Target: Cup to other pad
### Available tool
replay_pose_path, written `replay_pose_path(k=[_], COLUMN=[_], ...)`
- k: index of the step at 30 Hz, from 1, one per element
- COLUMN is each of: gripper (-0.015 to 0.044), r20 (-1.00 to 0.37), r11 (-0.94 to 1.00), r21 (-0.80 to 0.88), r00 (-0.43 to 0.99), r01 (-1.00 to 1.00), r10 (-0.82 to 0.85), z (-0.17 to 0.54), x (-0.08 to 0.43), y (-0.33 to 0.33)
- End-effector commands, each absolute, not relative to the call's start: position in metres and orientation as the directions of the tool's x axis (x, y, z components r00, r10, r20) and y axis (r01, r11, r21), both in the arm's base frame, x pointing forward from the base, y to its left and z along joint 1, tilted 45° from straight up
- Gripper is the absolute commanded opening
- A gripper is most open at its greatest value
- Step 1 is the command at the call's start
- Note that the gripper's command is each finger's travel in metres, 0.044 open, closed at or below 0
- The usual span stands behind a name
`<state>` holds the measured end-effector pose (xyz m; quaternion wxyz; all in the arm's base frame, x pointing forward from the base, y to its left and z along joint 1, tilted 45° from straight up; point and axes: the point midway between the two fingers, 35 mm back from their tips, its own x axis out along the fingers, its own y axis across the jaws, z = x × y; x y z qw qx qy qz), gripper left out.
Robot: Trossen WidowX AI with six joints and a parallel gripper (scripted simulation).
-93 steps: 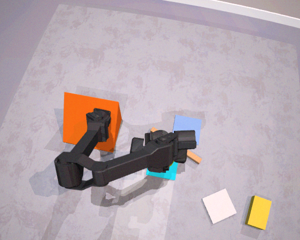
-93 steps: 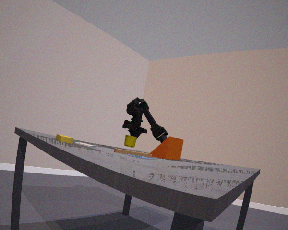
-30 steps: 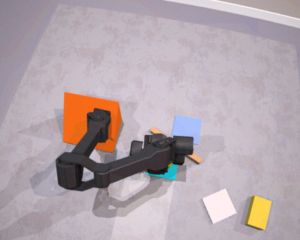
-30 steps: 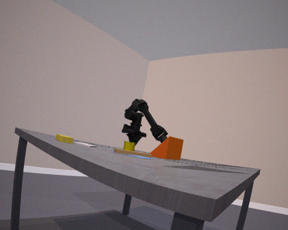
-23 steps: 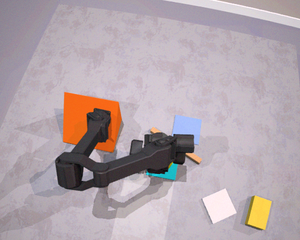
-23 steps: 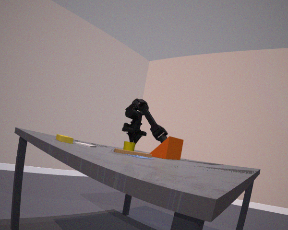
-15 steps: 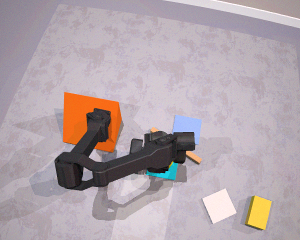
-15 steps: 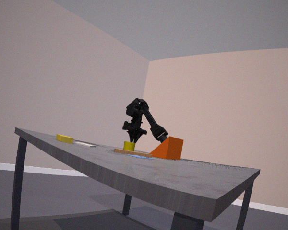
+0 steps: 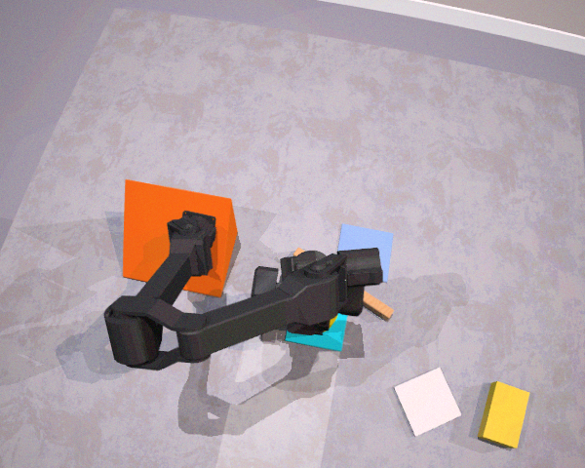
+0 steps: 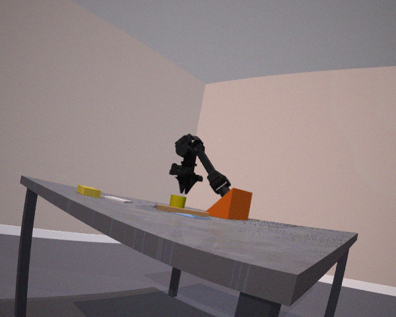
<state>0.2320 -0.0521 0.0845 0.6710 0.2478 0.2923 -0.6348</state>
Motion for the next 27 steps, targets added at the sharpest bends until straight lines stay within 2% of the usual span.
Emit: replay_pose_path(k=[1,3,14,27], gripper=[0.0147,0.0147,0.0435,0.044], r20=[-0.709,-0.709,-0.707,-0.711], r11=[0.069,0.069,0.072,0.07], r21=[-0.03,-0.03,-0.038,-0.033], r00=[0.027,0.027,0.024,0.026], r01=[0.997,0.997,0.997,0.997], r10=[-0.705,-0.705,-0.707,-0.702], z=[0.089,0.09,0.089,0.12], x=[0.232,0.231,0.232,0.231], y=[-0.048,-0.047,-0.047,-0.015])
